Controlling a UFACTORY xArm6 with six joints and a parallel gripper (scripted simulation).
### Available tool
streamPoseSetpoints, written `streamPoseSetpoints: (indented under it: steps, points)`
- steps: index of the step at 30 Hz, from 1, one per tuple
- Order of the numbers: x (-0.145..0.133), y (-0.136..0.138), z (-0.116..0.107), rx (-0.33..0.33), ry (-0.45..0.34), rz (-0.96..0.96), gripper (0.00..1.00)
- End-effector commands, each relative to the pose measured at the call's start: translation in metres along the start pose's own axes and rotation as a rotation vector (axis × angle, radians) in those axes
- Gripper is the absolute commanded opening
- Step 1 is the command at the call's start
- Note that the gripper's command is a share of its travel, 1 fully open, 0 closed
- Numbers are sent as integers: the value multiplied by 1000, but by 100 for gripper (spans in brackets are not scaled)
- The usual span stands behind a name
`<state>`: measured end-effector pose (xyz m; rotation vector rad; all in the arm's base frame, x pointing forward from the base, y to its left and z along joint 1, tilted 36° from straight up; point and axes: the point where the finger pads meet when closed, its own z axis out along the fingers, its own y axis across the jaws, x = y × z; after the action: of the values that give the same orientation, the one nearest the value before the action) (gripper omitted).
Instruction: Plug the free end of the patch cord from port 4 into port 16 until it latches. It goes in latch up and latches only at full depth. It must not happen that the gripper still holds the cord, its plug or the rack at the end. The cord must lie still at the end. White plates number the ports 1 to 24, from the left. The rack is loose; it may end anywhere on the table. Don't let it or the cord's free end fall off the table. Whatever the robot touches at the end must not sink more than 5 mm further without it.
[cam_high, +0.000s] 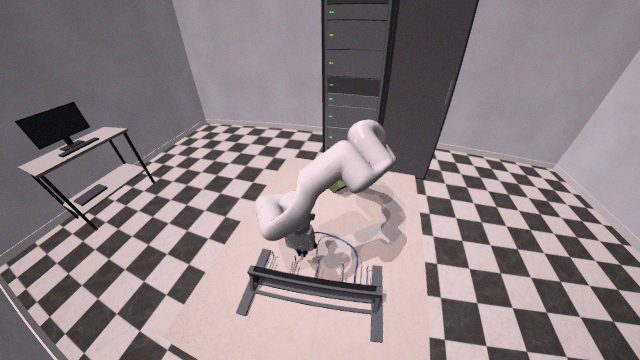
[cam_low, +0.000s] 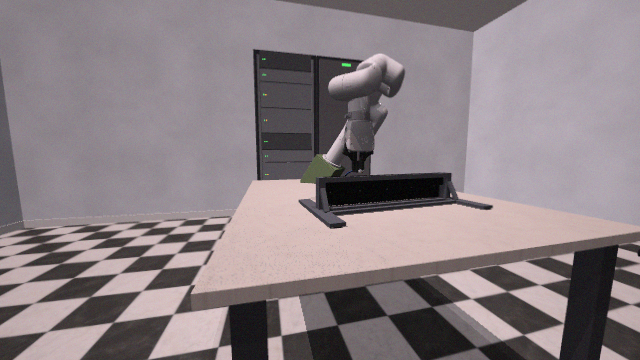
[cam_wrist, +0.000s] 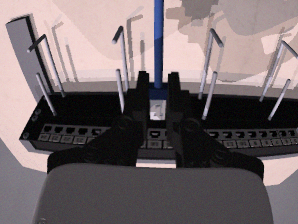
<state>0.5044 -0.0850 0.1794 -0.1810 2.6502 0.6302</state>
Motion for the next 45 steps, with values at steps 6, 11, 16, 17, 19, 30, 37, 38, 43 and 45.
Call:
streamPoseSetpoints:
  steps: [6, 11, 16, 17, 19, 30, 37, 38, 43, 45]
  points:
    - [-5, -1, 3, 4, 0, -1, 0]
    - [-11, -1, 9, 4, 0, -1, 0]
    - [-18, -2, 15, 4, 0, -1, 0]
    - [-19, -2, 16, 4, 0, -1, 0]
    - [-22, -2, 19, 4, 0, -1, 0]
    - [-29, -2, 26, 4, 0, -1, 0]
    - [-31, -3, 28, 4, 0, -1, 0]
    - [-31, -3, 28, 4, 0, -1, 0]
    - [-31, -3, 28, 4, 0, -1, 0]
    - [-31, -3, 28, 4, 0, -1, 0]
